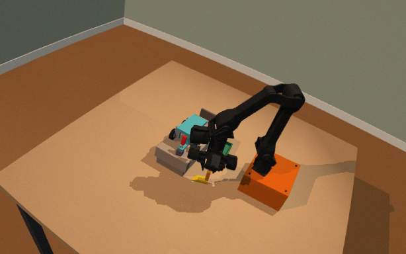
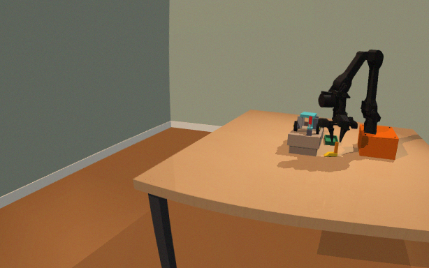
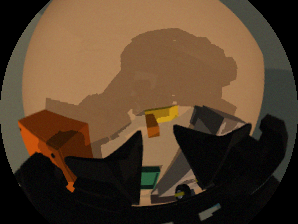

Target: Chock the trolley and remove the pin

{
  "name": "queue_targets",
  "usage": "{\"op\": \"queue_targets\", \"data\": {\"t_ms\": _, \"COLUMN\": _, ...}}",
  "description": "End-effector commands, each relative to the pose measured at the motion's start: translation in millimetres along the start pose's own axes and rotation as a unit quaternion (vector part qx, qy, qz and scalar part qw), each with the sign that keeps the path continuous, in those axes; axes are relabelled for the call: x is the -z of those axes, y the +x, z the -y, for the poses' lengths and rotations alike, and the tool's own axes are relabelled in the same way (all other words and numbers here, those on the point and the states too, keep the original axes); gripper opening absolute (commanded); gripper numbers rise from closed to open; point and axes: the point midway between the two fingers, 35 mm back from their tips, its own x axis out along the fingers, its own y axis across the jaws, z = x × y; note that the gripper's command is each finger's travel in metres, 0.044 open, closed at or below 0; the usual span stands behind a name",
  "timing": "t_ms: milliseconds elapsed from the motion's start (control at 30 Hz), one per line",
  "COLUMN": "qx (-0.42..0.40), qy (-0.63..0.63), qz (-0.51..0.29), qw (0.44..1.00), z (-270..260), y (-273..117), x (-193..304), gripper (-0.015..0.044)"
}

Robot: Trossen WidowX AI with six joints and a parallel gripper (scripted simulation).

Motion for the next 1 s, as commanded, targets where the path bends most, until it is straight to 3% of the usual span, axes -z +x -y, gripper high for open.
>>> {"op": "queue_targets", "data": {"t_ms": 0, "qx": -0.008, "qy": -0.001, "qz": 0.0, "qw": 1.0, "z": -4, "y": 10, "x": 0, "gripper": 0.019}}
{"op": "queue_targets", "data": {"t_ms": 967, "qx": -0.008, "qy": -0.001, "qz": 0.0, "qw": 1.0, "z": -5, "y": 37, "x": 0, "gripper": 0.019}}
